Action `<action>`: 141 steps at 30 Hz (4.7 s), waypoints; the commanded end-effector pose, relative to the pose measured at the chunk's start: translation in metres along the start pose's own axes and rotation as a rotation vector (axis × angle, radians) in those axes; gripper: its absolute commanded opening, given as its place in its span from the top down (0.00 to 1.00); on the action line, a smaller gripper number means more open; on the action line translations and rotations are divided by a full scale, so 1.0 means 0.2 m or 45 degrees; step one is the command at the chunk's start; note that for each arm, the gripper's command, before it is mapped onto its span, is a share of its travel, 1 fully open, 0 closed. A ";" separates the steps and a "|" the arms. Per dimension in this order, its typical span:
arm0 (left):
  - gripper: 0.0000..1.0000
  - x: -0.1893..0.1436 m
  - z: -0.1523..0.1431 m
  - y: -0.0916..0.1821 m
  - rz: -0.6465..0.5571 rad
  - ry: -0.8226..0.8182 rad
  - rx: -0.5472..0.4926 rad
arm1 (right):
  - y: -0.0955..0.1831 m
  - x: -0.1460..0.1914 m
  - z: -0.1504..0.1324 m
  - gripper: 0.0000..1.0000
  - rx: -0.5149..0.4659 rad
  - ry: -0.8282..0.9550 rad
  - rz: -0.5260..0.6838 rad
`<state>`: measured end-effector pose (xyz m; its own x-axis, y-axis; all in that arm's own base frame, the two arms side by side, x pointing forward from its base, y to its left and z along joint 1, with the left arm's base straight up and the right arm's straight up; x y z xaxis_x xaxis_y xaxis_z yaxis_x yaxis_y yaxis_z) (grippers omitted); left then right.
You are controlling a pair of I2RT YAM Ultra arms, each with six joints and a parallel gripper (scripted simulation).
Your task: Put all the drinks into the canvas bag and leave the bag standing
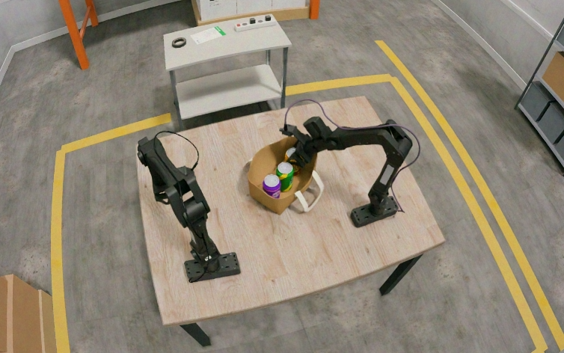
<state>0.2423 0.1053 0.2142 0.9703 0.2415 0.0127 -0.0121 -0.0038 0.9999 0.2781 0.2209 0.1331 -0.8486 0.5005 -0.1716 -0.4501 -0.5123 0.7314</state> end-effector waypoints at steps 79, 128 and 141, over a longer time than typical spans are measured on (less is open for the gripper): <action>0.14 0.31 0.22 0.29 0.877 0.862 -0.300 | 0.81 -0.58 0.42 0.14 -0.367 -0.240 -0.523; 0.14 0.20 0.60 1.13 1.209 1.451 -1.956 | 1.53 -0.97 0.25 0.14 -0.743 -0.449 -1.245; 0.14 0.20 0.60 1.10 1.177 1.464 -1.919 | 1.51 -0.97 0.24 0.14 -0.733 -0.452 -1.235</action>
<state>0.3131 -0.0031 0.4138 0.0163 0.9758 -0.2179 -0.9996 0.0106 -0.0273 0.3217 0.0011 0.4079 0.0004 0.9743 -0.2253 -1.0000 0.0003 -0.0009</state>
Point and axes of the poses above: on each arm, the point where the finger pads meet when closed, its own y axis back along the fingers, its own x axis across the jaws, z = x × y, the point moved 6 cm from there along y, back along the fingers, and after that the axes turned 13 degrees about y, right-handed, at the moved point
